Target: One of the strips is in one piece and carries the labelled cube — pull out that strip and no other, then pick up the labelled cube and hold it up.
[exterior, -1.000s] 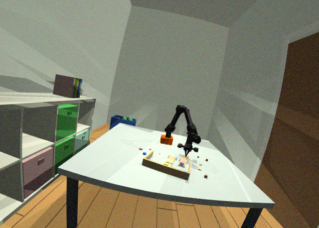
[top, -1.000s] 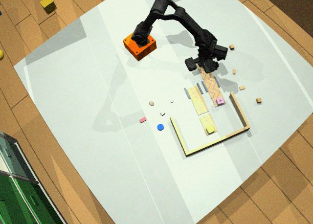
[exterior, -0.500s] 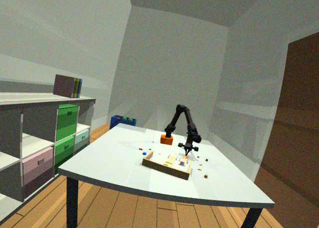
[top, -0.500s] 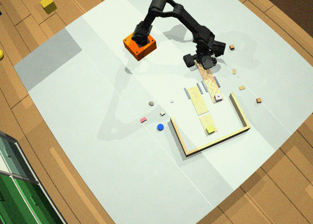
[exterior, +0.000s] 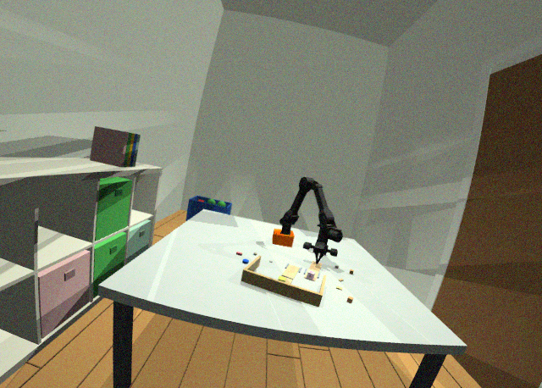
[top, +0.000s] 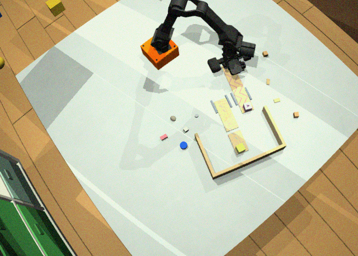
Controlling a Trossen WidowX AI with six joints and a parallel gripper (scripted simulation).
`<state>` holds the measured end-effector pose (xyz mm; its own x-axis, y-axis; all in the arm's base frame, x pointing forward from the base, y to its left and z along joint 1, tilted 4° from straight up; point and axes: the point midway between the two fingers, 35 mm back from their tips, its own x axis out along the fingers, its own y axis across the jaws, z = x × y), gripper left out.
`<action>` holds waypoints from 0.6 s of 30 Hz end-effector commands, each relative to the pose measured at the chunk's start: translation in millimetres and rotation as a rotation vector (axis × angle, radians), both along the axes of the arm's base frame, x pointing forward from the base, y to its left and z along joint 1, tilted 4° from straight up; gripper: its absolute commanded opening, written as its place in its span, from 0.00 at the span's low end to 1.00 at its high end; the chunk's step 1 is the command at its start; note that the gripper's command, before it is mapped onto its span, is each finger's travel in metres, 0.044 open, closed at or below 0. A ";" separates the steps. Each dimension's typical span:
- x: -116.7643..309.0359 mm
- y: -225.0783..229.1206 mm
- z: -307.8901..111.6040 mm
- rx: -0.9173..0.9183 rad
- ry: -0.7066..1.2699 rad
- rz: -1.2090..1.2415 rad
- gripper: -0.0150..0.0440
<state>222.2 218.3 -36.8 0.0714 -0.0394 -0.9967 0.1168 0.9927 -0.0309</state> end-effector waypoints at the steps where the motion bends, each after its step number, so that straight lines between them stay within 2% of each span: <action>1: -15.9 -2.8 -6.6 -0.013 0.031 0.003 0.25; 18: -21.3 -2.2 -6.9 -0.012 0.032 0.003 0.25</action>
